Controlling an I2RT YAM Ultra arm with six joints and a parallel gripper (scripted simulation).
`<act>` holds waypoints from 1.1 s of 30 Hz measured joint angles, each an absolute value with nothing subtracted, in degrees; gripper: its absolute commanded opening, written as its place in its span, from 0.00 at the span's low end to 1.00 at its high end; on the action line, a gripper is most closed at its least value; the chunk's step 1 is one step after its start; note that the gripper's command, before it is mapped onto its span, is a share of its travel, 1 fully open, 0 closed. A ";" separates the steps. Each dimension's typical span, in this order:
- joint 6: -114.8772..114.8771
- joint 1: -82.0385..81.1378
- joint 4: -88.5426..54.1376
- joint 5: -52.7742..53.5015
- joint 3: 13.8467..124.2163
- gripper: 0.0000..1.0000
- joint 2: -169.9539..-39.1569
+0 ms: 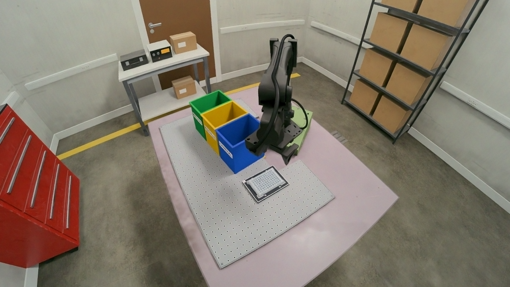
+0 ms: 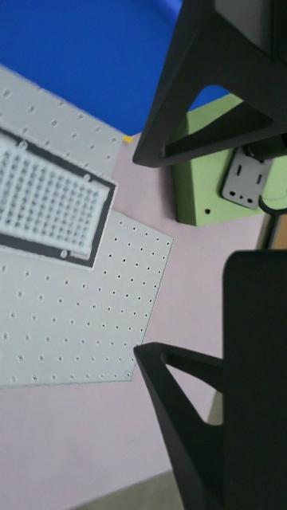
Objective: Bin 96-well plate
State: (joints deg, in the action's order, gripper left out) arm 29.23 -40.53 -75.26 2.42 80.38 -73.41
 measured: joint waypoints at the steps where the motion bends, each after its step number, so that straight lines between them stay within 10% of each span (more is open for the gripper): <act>1: 30.57 -40.49 -75.77 1.78 80.38 1.00 -73.21; 33: 43.03 -40.12 -80.86 -4.60 81.17 1.00 -71.99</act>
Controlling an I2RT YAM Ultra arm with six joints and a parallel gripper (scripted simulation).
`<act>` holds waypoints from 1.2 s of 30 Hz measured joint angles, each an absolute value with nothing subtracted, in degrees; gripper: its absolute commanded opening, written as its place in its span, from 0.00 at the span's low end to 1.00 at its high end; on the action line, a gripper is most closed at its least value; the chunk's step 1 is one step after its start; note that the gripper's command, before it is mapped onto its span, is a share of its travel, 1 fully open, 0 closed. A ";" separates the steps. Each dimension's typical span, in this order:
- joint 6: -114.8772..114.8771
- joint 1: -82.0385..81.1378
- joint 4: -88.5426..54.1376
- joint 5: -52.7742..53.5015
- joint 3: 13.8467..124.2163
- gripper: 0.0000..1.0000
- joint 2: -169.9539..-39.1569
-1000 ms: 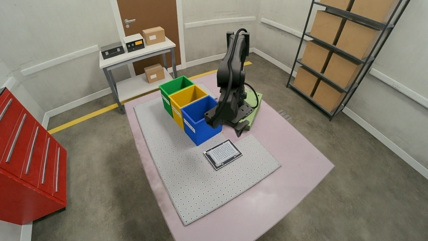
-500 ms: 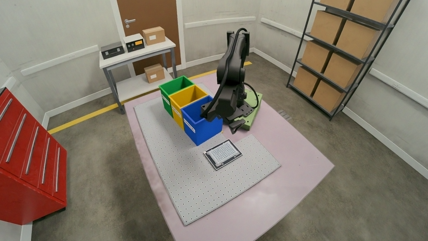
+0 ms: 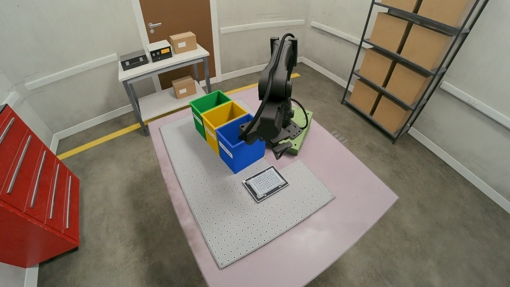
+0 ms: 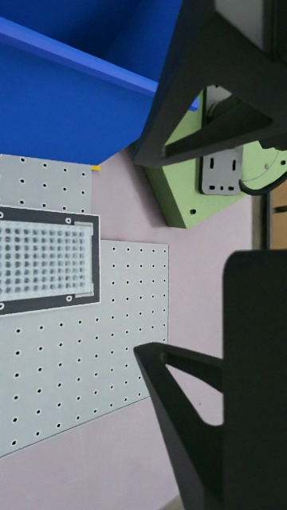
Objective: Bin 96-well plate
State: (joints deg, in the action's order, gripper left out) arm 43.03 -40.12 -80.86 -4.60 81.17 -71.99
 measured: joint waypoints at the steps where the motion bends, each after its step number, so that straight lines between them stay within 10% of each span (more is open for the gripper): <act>1: 43.03 -40.12 -80.86 -4.60 81.17 1.00 -71.99; 36: 43.00 -40.10 -79.85 -4.60 80.18 1.00 -71.96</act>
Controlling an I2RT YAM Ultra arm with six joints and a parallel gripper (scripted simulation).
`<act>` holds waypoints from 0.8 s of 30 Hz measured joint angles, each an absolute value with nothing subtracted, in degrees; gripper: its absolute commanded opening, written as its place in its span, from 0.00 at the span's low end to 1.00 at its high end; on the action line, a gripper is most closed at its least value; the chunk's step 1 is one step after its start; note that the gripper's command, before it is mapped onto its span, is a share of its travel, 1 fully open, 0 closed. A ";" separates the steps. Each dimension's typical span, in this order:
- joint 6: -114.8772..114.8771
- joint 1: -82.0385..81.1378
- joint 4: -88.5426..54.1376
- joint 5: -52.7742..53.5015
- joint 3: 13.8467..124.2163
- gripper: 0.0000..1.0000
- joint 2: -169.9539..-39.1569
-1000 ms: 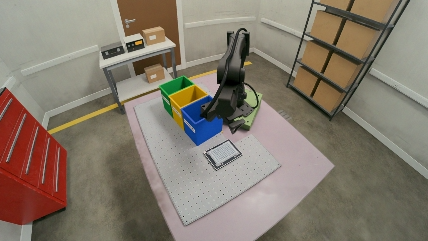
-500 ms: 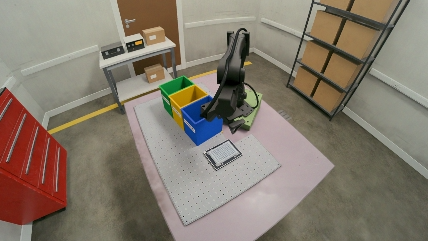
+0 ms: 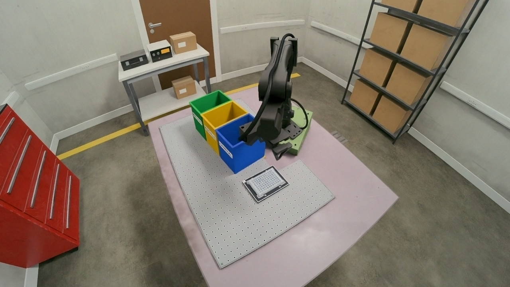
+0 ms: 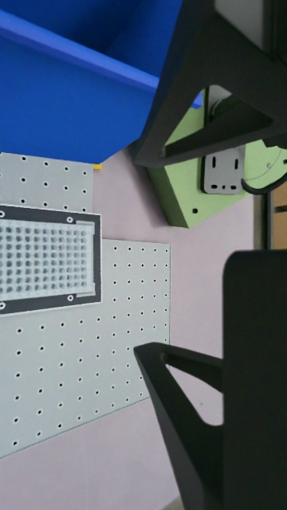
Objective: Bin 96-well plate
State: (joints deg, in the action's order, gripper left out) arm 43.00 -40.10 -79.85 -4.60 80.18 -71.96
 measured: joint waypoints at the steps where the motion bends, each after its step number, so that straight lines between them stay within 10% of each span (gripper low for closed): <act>1: 42.96 -40.03 -79.40 -4.60 79.46 1.00 -71.96; 24: 42.22 -39.16 -71.44 -4.40 70.81 1.00 -71.99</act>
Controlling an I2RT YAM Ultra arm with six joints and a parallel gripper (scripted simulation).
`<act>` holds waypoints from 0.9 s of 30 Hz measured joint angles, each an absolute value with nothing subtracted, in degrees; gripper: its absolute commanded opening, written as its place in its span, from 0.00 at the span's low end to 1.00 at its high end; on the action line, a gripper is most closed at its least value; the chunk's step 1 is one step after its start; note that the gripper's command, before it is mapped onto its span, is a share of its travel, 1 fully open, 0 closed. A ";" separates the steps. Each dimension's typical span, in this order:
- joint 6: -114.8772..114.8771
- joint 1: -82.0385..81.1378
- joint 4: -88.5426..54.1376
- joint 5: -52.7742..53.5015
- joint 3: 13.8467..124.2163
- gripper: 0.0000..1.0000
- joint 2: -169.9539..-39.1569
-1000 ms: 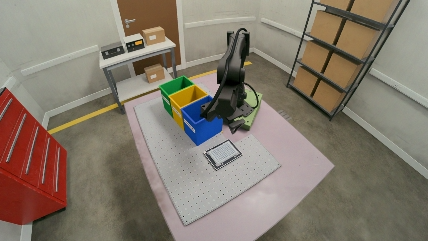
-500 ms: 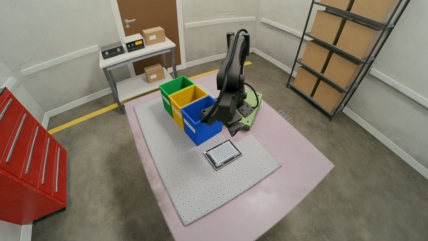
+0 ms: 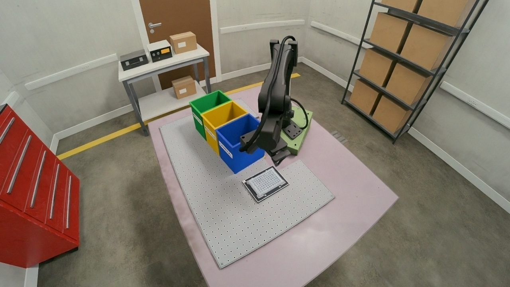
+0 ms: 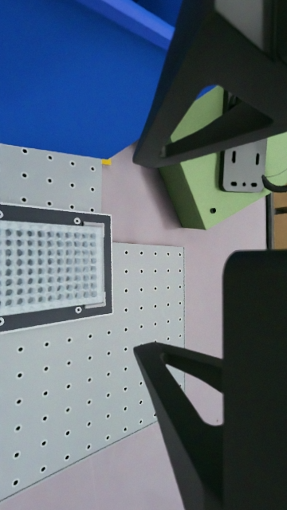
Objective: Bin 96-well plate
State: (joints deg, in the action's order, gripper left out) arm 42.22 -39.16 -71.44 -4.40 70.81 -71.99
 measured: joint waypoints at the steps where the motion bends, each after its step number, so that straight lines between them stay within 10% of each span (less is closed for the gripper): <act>1: 42.19 -39.13 -71.24 -4.38 70.61 1.00 -71.99; 27: 41.47 -38.35 -62.39 -4.14 63.35 1.00 -73.63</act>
